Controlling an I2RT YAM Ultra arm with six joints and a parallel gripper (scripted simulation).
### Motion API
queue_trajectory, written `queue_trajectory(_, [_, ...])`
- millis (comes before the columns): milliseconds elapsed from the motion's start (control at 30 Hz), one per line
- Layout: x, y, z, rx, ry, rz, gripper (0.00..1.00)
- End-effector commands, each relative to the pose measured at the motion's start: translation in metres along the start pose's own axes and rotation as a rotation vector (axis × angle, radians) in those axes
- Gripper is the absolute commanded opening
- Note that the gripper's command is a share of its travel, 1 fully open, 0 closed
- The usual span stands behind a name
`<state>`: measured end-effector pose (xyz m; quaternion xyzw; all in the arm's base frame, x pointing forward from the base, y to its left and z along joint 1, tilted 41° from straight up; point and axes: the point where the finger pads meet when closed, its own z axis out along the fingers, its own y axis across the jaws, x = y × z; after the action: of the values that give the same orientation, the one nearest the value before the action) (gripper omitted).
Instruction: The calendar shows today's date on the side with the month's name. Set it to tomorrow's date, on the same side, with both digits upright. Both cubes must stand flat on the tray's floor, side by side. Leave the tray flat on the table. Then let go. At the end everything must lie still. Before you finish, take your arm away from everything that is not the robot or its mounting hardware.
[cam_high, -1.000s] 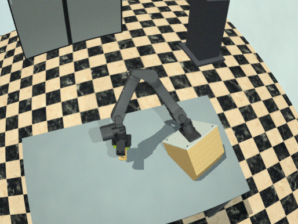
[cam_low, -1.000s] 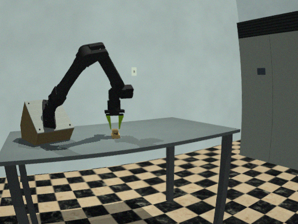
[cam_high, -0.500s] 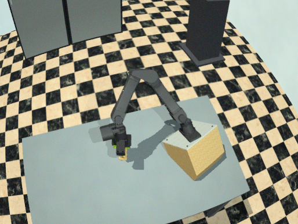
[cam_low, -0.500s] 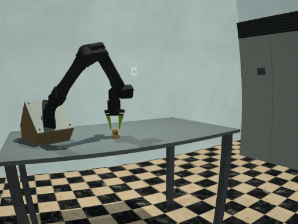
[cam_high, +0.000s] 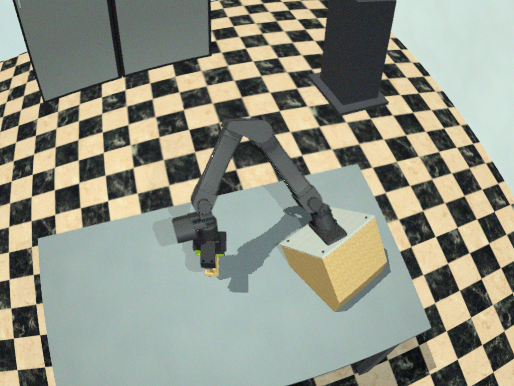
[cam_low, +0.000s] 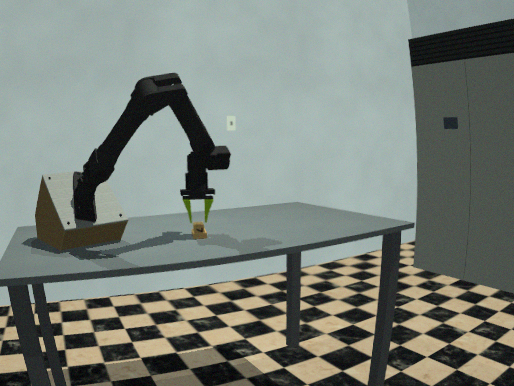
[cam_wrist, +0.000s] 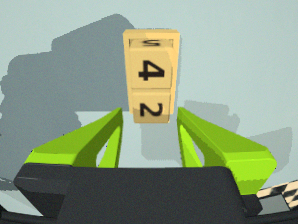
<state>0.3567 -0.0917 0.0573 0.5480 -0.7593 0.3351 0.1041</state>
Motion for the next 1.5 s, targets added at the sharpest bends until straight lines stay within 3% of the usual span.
queue_trajectory(0, [-0.010,-0.010,-0.007,0.027,-0.025,0.005,0.45])
queue_trajectory(133, [-0.009,-0.010,-0.005,0.033,-0.027,0.001,0.45])
queue_trajectory(233, [-0.006,0.006,0.011,-0.012,-0.009,-0.015,0.45])
queue_trajectory(300, [-0.006,0.006,0.011,-0.012,-0.009,-0.015,0.45])
queue_trajectory(333, [-0.007,-0.012,-0.003,0.043,-0.030,0.009,0.45])
queue_trajectory(433, [-0.010,0.006,0.015,-0.005,-0.014,-0.024,0.45])
queue_trajectory(500, [-0.006,0.006,0.022,-0.012,-0.009,-0.014,0.45])
queue_trajectory(633, [-0.007,-0.005,0.014,0.031,-0.025,-0.003,0.45])
queue_trajectory(733, [-0.008,0.006,0.029,-0.008,-0.012,-0.020,0.45])
queue_trajectory(867, [-0.007,-0.001,0.025,0.010,-0.017,-0.008,0.45])
queue_trajectory(900, [-0.006,-0.014,0.015,0.048,-0.029,0.011,0.45])
queue_trajectory(1467, [-0.006,-0.012,0.015,0.041,-0.028,0.006,0.45])
